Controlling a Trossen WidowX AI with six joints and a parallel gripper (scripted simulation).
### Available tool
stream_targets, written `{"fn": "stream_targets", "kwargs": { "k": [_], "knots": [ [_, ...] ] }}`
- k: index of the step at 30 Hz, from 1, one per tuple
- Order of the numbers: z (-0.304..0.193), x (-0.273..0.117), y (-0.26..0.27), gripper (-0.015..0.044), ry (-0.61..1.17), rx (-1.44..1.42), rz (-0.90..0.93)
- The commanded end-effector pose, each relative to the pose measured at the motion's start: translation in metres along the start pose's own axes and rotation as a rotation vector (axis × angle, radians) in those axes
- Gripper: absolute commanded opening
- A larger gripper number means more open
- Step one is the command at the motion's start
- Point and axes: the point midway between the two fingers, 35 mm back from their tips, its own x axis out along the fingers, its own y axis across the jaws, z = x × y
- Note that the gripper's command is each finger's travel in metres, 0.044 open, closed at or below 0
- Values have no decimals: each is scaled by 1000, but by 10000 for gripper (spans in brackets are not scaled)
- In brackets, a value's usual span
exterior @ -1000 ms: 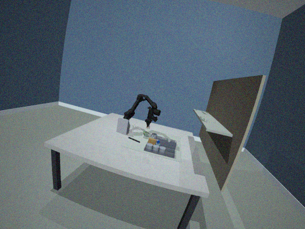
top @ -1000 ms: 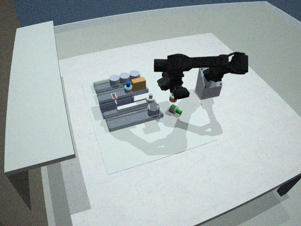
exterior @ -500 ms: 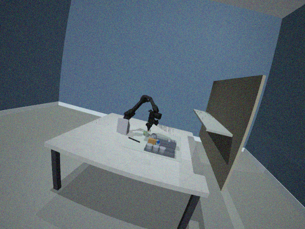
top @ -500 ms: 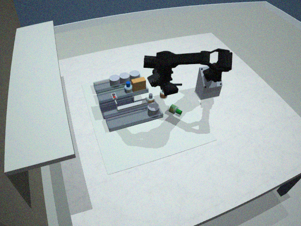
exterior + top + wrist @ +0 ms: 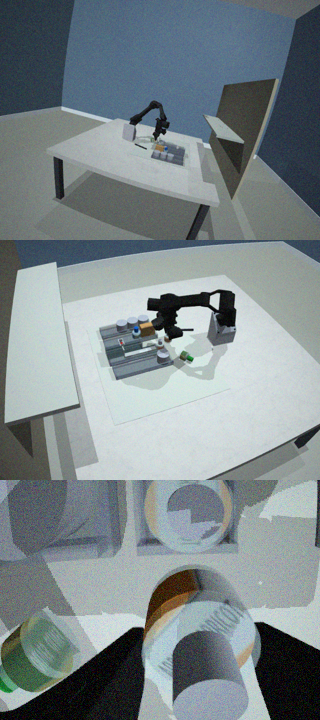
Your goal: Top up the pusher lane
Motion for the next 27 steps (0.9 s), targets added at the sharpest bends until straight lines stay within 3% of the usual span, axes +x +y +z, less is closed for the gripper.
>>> {"fn": "stream_targets", "kwargs": {
  "k": [1, 27],
  "knots": [
    [-1, 13, 0, 0, 4, 4, 4],
    [5, 20, 0, 0, 4, 4, 5]
  ]
}}
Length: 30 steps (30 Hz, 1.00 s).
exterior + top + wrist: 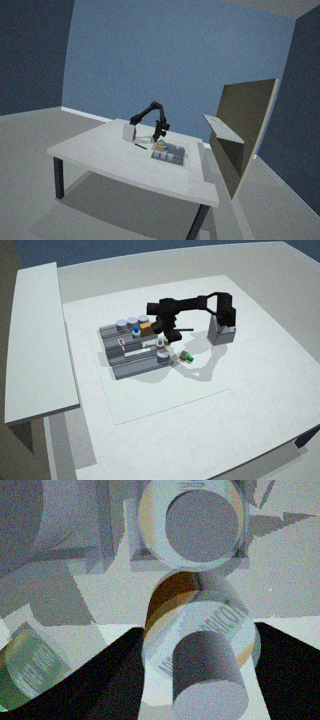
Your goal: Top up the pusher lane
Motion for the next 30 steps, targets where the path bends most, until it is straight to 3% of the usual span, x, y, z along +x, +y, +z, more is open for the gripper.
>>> {"fn": "stream_targets", "kwargs": {
  "k": [1, 30],
  "knots": [
    [3, 0, 0, 0, -3, 2, 2],
    [13, 0, 0, 0, -4, 1, 2]
  ]
}}
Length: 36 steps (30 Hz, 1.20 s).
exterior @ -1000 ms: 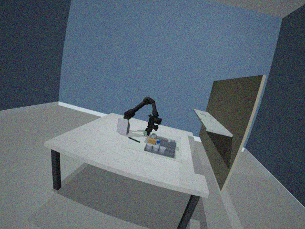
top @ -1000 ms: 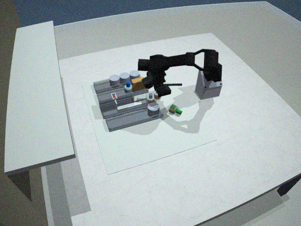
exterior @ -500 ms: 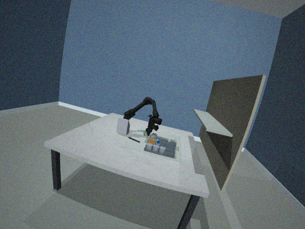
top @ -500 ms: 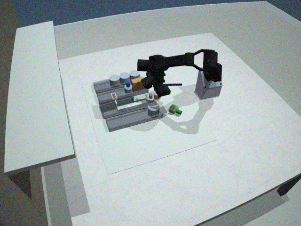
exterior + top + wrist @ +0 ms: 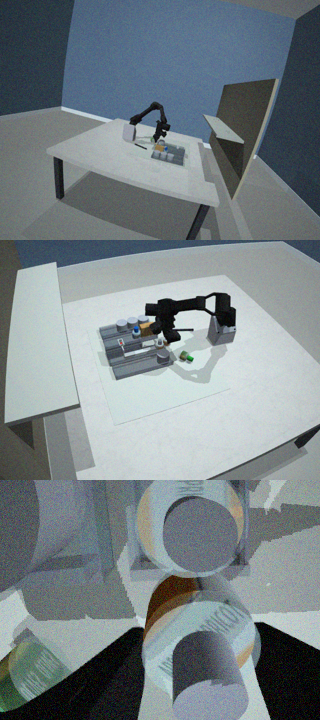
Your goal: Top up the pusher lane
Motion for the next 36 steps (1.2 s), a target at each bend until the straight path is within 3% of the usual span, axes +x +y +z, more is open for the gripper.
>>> {"fn": "stream_targets", "kwargs": {
  "k": [1, 36],
  "knots": [
    [8, -2, 0, 0, -17, -15, -2],
    [21, -3, 1, 0, -18, -16, -2]
  ]
}}
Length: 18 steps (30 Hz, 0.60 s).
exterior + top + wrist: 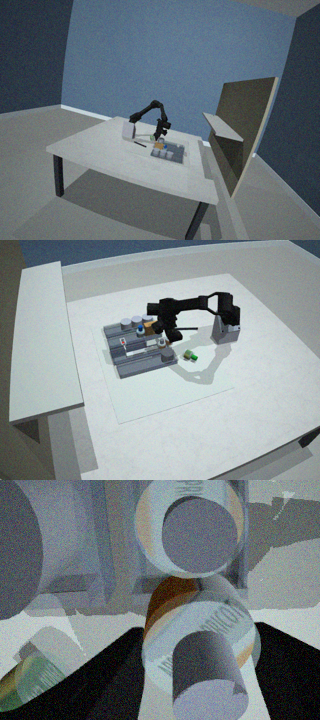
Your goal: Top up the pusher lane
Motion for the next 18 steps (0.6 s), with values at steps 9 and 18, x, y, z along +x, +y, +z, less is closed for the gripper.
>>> {"fn": "stream_targets", "kwargs": {
  "k": [9, 18],
  "knots": [
    [12, -3, 1, 0, -22, -17, -1],
    [16, -4, 1, 0, -22, -17, -1]
  ]
}}
